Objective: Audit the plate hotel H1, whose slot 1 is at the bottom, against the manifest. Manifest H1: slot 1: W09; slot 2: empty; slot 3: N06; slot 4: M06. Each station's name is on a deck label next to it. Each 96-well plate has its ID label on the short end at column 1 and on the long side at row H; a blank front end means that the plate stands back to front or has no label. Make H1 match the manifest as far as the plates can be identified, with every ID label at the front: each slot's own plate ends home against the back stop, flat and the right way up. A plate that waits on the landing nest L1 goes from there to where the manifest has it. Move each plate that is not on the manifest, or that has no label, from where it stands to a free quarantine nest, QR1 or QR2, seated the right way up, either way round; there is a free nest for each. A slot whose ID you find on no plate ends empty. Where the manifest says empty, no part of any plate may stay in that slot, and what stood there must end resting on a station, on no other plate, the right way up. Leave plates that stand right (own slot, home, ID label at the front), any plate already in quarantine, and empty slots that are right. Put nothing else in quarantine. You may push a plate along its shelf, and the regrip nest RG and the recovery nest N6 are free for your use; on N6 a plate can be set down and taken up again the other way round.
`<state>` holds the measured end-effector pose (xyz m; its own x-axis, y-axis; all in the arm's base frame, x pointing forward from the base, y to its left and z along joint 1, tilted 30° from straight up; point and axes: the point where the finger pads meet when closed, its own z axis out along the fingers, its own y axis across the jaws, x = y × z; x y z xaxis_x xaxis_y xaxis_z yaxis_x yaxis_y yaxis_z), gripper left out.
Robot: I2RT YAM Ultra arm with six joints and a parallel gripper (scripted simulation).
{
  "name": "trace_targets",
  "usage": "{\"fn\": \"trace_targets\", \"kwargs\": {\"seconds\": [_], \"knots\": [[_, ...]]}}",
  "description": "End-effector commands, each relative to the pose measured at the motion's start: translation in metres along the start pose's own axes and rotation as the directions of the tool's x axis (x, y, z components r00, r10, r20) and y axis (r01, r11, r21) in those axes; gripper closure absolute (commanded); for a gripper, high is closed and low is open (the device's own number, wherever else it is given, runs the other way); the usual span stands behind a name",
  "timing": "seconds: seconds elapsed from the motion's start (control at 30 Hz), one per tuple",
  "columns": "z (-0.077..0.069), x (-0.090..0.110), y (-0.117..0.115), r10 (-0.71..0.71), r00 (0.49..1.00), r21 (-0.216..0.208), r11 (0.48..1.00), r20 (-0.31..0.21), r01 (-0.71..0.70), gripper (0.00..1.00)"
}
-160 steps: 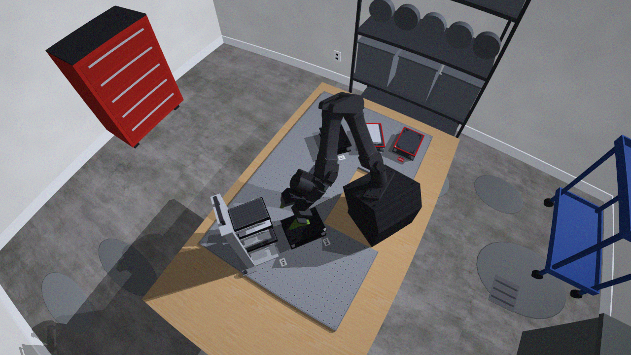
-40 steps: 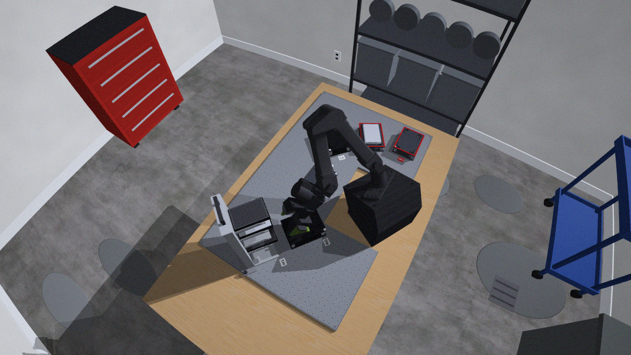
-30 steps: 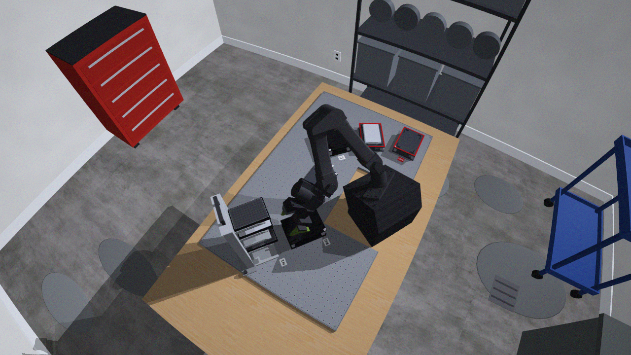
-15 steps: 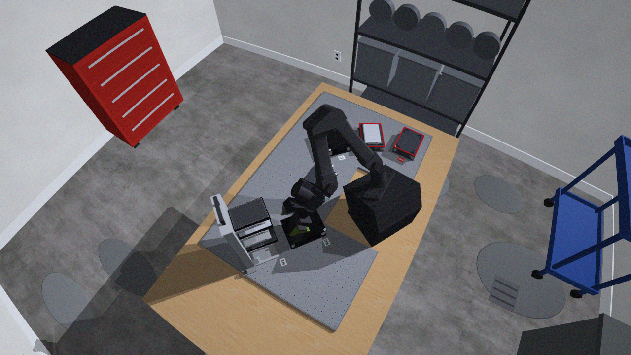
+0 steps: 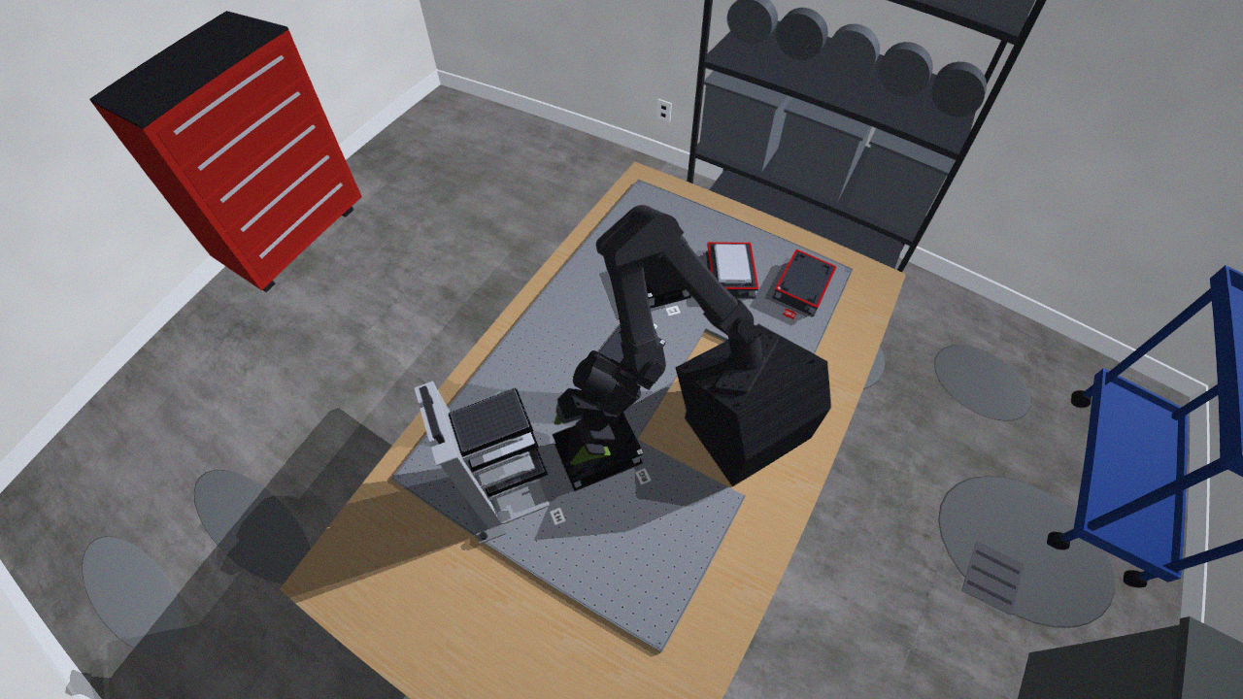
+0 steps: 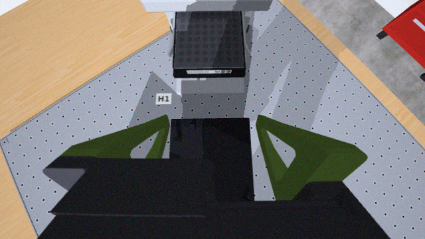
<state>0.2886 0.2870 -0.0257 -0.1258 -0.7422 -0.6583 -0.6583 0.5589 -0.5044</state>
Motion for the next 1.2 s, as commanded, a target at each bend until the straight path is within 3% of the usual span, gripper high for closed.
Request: {"fn": "trace_targets", "kwargs": {"seconds": [0.0, 0.07, 0.27, 0.53, 0.6, 1.17], "knots": [[-0.005, 0.014, 0.009, -0.021, 0.999, -0.028, 0.999, -0.024, 0.020, 0.00], [-0.010, 0.004, 0.003, -0.005, 1.000, -0.016, 1.000, 0.012, 0.005, 0.00], [-0.017, 0.010, 0.005, -0.005, 1.000, -0.018, 1.000, 0.015, 0.005, 0.00], [-0.025, 0.016, 0.004, 0.000, 1.000, -0.014, 1.000, 0.013, 0.001, 0.00], [-0.028, 0.022, 0.005, -0.011, 1.000, -0.016, 1.000, -0.011, 0.011, 0.00], [-0.053, 0.024, 0.004, -0.011, 1.000, -0.015, 1.000, -0.012, 0.011, 0.00]]}}
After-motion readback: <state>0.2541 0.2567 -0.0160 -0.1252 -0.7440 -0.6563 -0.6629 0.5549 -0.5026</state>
